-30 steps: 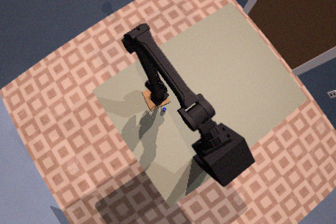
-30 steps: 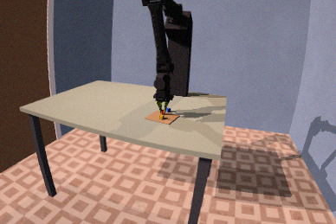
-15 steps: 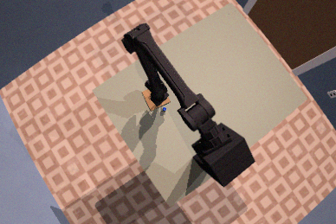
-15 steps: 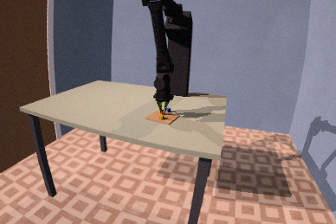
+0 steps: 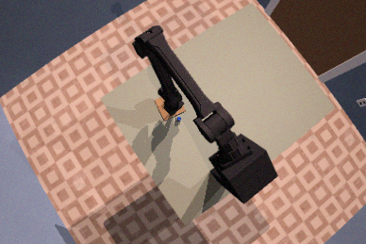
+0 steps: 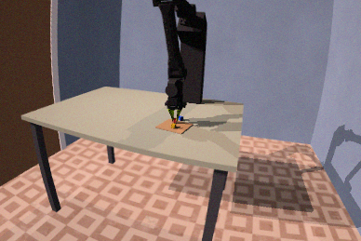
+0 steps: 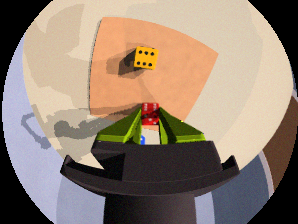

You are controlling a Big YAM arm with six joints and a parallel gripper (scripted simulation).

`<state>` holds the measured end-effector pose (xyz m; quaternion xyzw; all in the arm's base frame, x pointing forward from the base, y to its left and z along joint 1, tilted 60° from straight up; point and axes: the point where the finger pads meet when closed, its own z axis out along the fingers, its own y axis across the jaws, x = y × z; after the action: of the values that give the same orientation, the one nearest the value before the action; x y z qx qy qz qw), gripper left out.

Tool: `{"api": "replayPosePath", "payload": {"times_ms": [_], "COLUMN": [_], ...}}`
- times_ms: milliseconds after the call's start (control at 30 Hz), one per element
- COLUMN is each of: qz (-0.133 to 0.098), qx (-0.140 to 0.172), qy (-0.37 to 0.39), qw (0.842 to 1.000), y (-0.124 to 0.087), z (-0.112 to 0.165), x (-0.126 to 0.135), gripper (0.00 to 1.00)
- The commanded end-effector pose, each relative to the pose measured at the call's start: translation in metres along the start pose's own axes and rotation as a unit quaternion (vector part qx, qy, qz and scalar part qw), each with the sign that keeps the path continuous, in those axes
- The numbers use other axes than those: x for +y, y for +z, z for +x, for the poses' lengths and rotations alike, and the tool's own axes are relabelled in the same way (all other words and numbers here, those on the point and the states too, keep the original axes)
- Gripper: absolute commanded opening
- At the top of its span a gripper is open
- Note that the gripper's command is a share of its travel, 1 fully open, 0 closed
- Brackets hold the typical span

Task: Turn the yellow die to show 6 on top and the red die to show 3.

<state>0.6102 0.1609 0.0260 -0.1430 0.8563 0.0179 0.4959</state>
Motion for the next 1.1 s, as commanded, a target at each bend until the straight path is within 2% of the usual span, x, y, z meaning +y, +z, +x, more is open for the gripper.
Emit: {"api": "replayPosePath", "payload": {"times_ms": [0,1067], "qz": [-0.004,-0.002], "qx": [0.006,0.004], "qy": [-0.008,-0.008], "qw": [1.000,1.000], "y": [0.0028,0.0022], "z": [0.0039,0.0013], "x": [0.0070,0.0058], "gripper": [0.15,0.15]}}
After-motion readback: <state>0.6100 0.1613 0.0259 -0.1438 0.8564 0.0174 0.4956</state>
